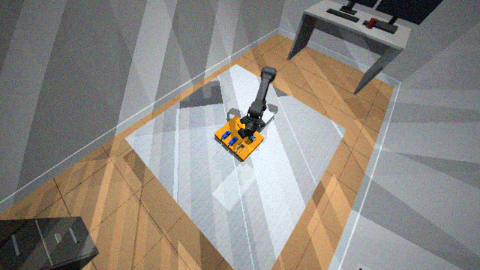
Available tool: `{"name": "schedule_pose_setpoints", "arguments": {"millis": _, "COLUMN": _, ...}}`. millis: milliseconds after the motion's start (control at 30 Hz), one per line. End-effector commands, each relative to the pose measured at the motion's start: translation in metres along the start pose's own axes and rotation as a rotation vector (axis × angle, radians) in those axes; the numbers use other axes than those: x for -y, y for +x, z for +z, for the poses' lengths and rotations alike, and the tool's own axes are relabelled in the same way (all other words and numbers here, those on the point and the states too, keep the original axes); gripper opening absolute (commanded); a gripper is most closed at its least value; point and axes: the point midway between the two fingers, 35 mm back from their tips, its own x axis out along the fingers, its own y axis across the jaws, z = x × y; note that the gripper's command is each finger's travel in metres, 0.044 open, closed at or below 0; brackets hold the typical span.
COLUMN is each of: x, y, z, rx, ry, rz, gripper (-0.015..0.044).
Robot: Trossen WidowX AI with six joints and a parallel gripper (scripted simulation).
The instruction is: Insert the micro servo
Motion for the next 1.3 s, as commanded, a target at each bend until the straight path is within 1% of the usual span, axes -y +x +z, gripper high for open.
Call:
{"name": "schedule_pose_setpoints", "arguments": {"millis": 0, "x": -0.0022, "y": -0.0025, "z": -0.0036, "rx": -0.011, "ry": -0.023, "rz": 0.007, "gripper": 0.0}}
{"name": "schedule_pose_setpoints", "arguments": {"millis": 1267, "x": -0.0022, "y": -0.0026, "z": -0.0037, "rx": -0.005, "ry": -1.321, "rz": 0.014, "gripper": 0.0}}
